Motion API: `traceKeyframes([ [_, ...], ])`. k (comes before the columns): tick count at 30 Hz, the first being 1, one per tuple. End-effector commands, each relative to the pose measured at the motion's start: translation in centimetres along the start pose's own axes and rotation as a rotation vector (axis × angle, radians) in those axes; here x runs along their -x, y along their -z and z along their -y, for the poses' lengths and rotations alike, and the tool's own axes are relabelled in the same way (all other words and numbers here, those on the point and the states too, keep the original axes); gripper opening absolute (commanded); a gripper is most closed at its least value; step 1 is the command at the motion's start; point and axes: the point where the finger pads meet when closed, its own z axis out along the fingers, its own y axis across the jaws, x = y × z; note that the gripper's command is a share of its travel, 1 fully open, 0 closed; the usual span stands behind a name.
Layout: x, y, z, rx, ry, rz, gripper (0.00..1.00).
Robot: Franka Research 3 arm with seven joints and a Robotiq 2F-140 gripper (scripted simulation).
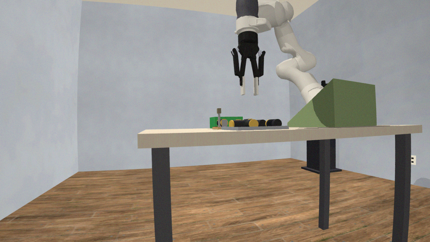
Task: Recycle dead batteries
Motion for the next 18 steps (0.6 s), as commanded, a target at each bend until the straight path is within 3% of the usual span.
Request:
traceKeyframes([
  [1, -0.13, -0.01, 0.34, -0.008, 0.056, 0.01, 0.29],
  [18, -0.13, -0.01, 0.34, -0.007, -0.084, 0.011, 0.29],
])
